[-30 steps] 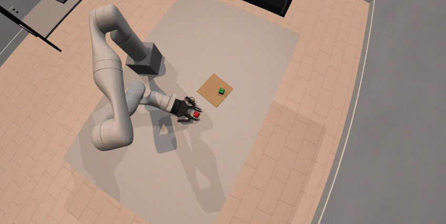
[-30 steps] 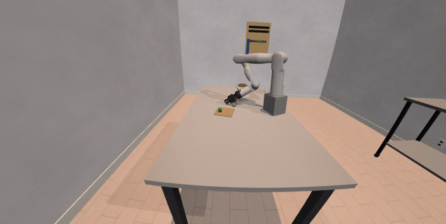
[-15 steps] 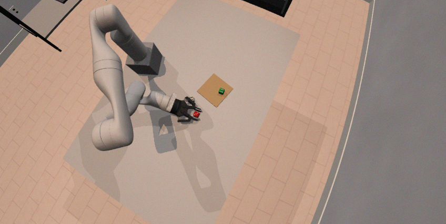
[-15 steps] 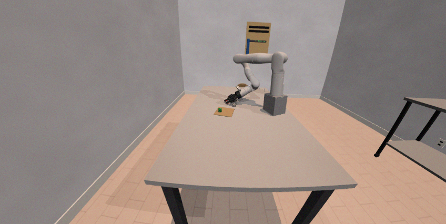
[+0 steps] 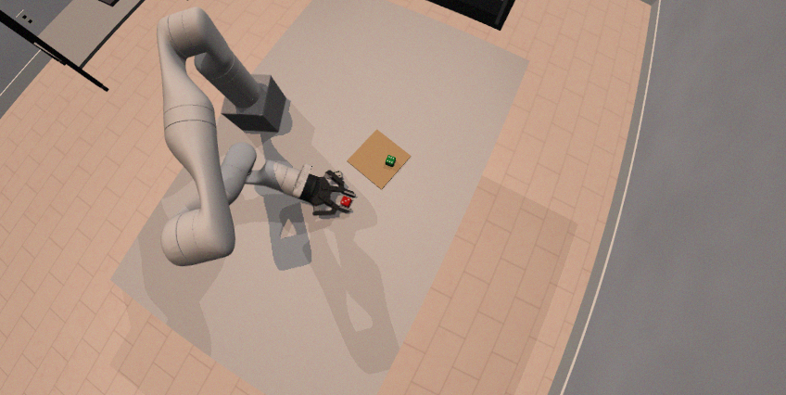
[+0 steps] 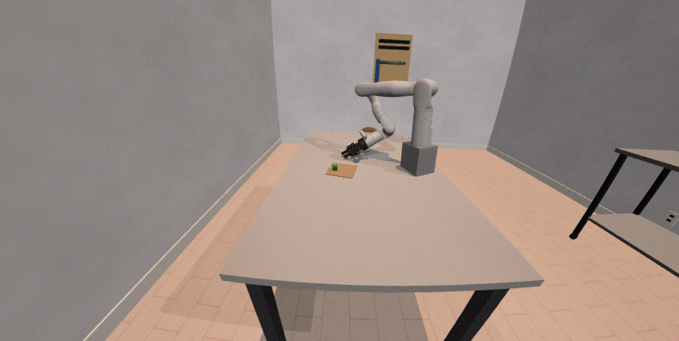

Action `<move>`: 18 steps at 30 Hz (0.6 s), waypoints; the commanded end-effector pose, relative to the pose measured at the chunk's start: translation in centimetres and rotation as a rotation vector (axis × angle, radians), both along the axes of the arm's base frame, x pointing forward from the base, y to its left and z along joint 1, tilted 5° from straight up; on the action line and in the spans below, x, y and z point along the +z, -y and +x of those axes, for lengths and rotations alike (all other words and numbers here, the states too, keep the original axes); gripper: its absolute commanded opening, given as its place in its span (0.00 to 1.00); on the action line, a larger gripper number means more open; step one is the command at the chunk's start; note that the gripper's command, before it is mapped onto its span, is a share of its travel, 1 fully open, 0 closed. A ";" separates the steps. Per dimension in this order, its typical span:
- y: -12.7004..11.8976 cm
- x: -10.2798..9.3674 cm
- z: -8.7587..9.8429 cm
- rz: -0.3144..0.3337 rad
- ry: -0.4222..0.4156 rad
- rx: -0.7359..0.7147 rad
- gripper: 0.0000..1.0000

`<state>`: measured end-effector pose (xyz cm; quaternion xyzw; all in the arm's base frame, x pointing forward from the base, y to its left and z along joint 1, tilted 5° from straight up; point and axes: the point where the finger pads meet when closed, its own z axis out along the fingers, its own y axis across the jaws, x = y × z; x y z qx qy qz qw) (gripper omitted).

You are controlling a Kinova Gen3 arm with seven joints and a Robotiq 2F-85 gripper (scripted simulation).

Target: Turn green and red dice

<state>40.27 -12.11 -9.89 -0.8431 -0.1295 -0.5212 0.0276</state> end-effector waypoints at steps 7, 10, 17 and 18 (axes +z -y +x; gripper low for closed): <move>0.4 0.9 -1.6 0.000 0.001 0.000 0.41; 0.6 1.4 -2.6 0.000 0.001 0.000 0.41; 0.8 2.1 -3.9 0.000 0.001 0.000 0.41; 0.9 2.2 -4.0 0.000 0.001 0.000 0.41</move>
